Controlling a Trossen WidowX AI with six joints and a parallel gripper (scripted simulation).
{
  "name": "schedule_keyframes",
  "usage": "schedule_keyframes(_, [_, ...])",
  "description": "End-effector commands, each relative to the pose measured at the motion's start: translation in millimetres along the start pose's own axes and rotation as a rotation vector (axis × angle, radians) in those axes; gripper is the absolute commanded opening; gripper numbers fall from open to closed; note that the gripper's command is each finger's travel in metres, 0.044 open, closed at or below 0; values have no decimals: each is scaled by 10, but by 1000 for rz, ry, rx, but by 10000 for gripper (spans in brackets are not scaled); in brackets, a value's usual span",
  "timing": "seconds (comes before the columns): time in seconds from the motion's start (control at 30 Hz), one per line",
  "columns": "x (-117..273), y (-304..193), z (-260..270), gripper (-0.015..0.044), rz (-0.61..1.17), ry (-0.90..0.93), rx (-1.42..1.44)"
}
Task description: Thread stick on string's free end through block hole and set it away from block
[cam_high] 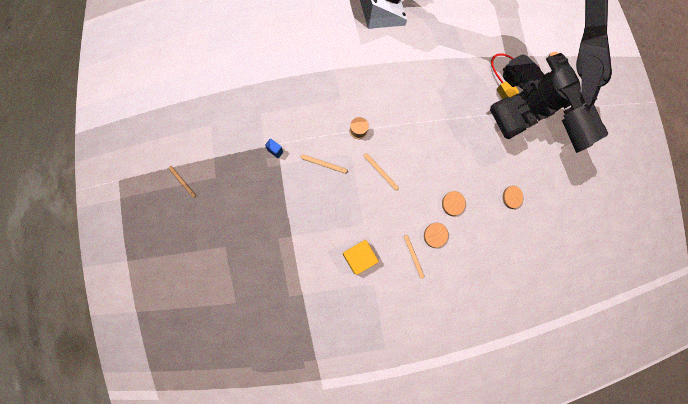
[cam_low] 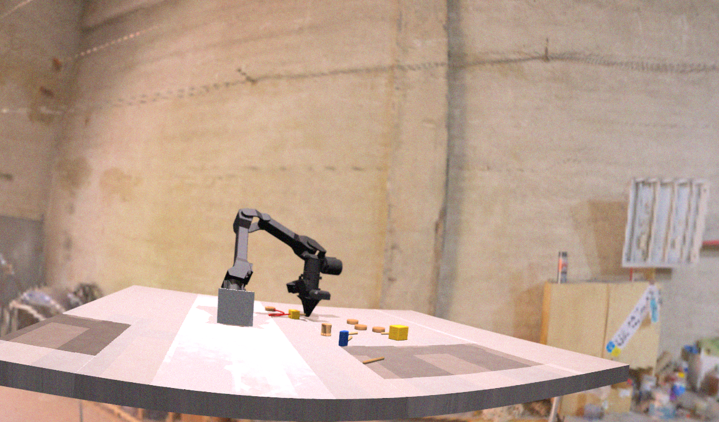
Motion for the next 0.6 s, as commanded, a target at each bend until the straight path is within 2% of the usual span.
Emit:
schedule_keyframes(0.0, [4,-58,1,0,0,0,6])
schedule_keyframes(0.57, [14,-276,16,0,2,0,11])
Point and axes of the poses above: the point midway between the two fingers, 35 mm back from their tips, its own x axis back along the fingers, its own z axis across the jaws, y = z × x, the point moved 2 cm from there along x, back along the fingers, and after that the axes turned 5 degrees about x, right-handed, at the moved point
